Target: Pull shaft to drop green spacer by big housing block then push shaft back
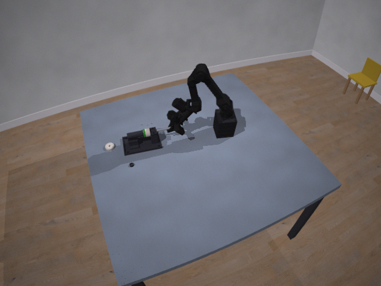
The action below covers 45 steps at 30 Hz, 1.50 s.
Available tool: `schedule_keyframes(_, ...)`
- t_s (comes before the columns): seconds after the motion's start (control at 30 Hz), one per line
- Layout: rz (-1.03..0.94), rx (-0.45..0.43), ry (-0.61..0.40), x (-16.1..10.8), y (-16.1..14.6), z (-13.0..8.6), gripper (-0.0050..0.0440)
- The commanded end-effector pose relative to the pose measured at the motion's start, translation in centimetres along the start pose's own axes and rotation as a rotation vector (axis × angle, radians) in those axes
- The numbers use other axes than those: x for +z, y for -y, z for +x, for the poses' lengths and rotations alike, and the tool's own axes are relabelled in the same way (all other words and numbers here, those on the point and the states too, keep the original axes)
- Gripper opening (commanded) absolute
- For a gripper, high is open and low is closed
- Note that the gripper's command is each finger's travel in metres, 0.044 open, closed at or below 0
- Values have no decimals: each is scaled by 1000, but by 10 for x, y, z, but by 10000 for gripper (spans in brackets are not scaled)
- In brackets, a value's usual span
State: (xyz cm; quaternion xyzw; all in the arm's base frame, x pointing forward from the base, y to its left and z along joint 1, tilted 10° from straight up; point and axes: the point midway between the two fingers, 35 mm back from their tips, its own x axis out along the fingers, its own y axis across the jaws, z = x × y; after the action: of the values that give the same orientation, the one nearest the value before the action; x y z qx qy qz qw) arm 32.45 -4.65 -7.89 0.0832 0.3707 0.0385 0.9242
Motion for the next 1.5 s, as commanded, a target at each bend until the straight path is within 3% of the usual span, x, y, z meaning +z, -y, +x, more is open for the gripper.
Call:
schedule_keyframes(0.0,-4,1,0,-1,0,-1,0)
schedule_keyframes(1.47,-4,1,0,-4,0,-5,0)
